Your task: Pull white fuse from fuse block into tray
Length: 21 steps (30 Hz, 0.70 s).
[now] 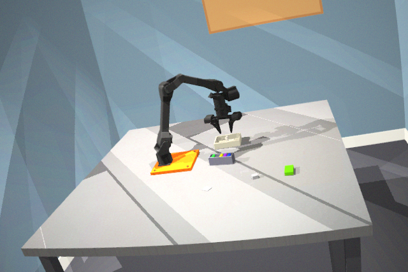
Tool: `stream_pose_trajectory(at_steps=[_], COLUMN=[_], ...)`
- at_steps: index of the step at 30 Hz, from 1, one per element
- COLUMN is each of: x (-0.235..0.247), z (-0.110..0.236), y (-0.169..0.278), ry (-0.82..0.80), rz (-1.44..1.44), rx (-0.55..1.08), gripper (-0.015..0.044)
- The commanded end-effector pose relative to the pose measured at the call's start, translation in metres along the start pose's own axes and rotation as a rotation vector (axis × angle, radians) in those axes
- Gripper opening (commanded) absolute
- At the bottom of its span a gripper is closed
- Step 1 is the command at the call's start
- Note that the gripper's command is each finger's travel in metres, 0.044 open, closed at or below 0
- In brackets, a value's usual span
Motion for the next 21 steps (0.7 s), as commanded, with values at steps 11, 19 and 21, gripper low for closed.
stream_pose_trajectory(at_steps=[11,19,21], x=[0.000,0.000,0.000], z=[0.036,0.034,0.034], y=[0.000,0.000,0.000], ry=[0.003,0.003,0.003], rz=[-0.004,0.000,0.000], rx=[-0.004,-0.002,-0.002], gripper=[0.0330,0.0330,0.0330])
Point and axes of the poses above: the point midway between the two fingers, 35 mm back from their tips, its own z axis back along the fingers, its own x axis across the jaws, y = z × x, the point moved 7 cm from there along z, back along the fingers, and after that the axes turned 10 degrees about z, right-handed, at the moved point
